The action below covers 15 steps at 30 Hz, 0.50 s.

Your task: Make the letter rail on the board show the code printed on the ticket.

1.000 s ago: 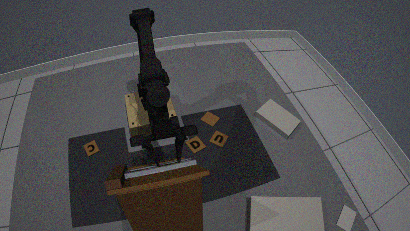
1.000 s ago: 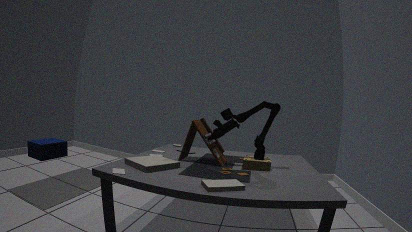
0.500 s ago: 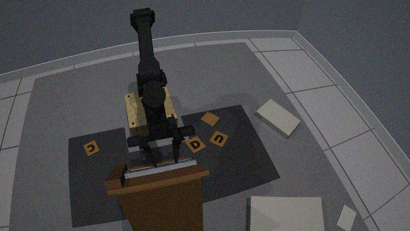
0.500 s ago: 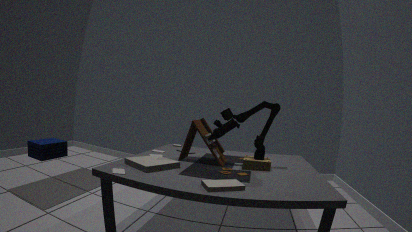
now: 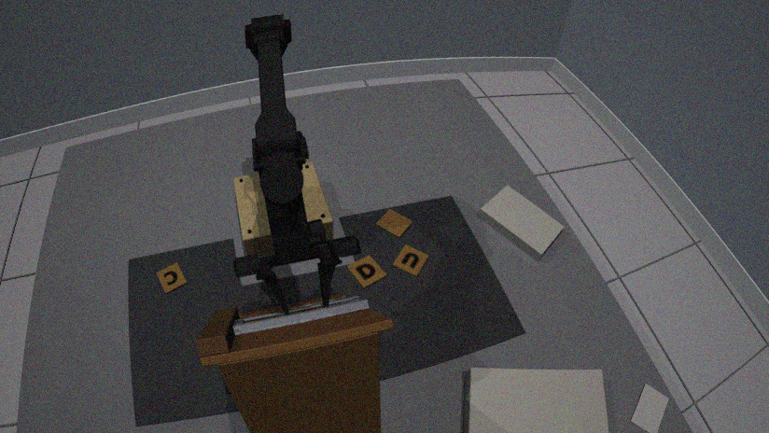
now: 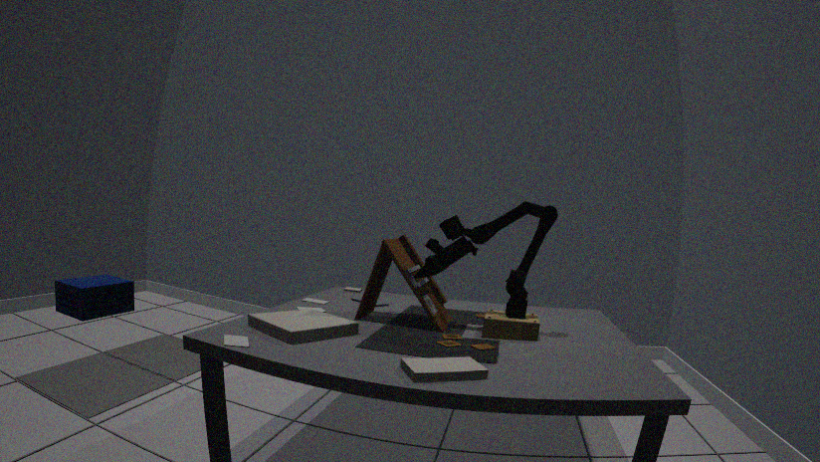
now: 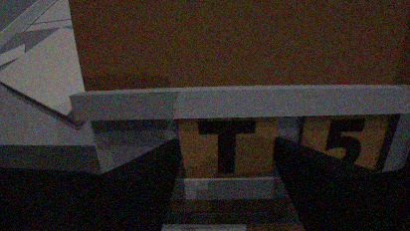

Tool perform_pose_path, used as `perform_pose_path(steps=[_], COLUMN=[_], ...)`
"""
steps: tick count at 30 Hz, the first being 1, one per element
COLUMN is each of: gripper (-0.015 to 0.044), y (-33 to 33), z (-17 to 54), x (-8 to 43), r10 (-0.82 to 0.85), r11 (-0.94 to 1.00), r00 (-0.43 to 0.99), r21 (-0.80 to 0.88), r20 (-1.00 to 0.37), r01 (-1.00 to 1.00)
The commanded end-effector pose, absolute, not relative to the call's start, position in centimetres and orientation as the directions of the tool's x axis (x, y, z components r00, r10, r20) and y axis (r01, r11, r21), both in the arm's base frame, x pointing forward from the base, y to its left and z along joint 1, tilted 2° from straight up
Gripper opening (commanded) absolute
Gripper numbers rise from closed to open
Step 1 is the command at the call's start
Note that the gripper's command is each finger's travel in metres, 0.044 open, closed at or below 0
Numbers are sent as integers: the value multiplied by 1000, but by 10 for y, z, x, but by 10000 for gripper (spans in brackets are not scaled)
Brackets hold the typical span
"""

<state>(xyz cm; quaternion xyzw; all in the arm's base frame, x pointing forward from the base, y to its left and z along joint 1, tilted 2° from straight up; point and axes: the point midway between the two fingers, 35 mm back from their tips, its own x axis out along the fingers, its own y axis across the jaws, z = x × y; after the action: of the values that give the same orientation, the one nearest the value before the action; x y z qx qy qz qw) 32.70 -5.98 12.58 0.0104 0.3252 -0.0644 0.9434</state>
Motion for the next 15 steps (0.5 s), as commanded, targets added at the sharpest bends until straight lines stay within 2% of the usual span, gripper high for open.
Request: perform_pose_path(steps=[1,13,15], gripper=[0,0,53], y=[-61,-67,-66], z=[126,126,126], x=[327,326,326], r10=[-111,-111,-115], r11=[992,992,991], r00=[781,781,780], r21=[-23,-24,-23], r20=[-615,-615,-615], r01=[123,123,128])
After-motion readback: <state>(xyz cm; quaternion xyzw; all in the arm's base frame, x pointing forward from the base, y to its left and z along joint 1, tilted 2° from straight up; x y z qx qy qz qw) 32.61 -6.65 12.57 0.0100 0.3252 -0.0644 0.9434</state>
